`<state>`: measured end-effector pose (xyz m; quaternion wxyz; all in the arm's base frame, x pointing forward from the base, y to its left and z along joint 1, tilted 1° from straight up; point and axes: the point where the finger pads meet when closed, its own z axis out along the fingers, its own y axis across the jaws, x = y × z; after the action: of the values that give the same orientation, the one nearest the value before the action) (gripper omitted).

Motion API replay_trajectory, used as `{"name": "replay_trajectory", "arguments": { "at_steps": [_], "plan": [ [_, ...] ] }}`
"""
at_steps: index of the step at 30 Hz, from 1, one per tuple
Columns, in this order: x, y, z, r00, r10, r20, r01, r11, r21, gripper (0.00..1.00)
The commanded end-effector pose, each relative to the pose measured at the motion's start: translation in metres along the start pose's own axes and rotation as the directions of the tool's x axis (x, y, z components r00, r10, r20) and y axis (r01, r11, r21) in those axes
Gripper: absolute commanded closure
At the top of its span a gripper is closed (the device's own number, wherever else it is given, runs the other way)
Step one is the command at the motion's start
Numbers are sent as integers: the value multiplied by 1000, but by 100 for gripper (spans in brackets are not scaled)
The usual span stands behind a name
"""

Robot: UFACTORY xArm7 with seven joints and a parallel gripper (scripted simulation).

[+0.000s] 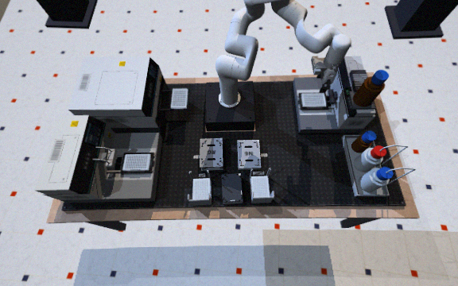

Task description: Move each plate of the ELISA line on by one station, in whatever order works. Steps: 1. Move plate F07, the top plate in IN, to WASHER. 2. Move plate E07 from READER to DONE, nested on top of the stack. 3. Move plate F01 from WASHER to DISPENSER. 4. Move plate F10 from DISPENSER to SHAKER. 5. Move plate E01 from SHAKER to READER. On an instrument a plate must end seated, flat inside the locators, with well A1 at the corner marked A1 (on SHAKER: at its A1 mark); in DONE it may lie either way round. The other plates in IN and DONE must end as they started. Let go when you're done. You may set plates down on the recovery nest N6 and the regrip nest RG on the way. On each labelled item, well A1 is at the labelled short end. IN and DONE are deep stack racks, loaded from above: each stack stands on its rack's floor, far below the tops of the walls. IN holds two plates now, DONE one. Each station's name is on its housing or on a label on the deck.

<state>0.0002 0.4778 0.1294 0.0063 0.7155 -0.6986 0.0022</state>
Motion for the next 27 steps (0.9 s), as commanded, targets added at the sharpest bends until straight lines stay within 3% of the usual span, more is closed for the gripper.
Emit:
{"name": "replay_trajectory", "arguments": {
  "at_steps": [1, 14, 27],
  "plan": [
    [-1, 0, -2, 1000, 0, 5, 0, 1000, 0, 0],
    [-1, 0, -2, 1000, 0, 5, 0, 1000, 0, 0],
    [-1, 0, 12, 1000, 0, 5, 0, 1000, 0, 0]
  ]
}}
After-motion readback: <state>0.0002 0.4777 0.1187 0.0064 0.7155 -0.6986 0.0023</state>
